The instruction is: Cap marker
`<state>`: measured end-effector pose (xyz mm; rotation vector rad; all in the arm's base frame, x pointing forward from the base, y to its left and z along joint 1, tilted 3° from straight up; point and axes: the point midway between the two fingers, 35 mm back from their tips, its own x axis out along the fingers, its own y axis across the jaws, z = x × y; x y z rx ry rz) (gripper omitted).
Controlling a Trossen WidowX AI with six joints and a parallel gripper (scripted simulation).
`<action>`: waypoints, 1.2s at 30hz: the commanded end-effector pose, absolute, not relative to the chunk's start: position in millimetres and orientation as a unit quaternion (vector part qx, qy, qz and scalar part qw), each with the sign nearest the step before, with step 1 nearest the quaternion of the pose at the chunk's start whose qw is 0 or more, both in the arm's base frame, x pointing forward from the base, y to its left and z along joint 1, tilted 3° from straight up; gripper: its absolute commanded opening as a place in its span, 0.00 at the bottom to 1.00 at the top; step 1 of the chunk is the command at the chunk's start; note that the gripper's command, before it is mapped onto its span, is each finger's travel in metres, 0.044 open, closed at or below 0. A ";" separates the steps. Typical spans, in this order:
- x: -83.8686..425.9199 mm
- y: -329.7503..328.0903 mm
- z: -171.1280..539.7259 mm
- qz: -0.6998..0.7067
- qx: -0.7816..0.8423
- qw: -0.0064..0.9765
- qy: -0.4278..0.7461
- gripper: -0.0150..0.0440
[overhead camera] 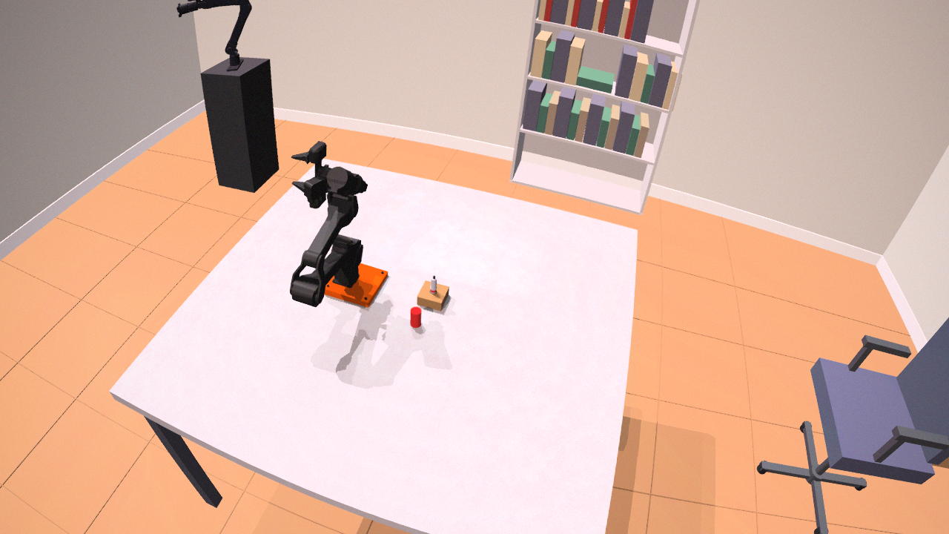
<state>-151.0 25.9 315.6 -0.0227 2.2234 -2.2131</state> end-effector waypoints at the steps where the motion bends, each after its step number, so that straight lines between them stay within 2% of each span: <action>1: -150.8 28.0 316.6 -0.707 -0.005 -0.002 0.707 0.89; 6: -138.5 84.6 337.5 -0.735 0.048 -0.122 0.665 0.68; 12: -92.3 160.8 351.8 -0.741 0.139 -0.292 0.588 0.68; 21: 25.4 232.3 340.2 -0.690 0.288 -0.510 0.426 0.68; 29: 141.9 231.4 300.8 -0.609 0.409 -0.641 0.228 0.68; 36: 232.1 174.9 251.9 -0.522 0.491 -0.697 0.018 0.68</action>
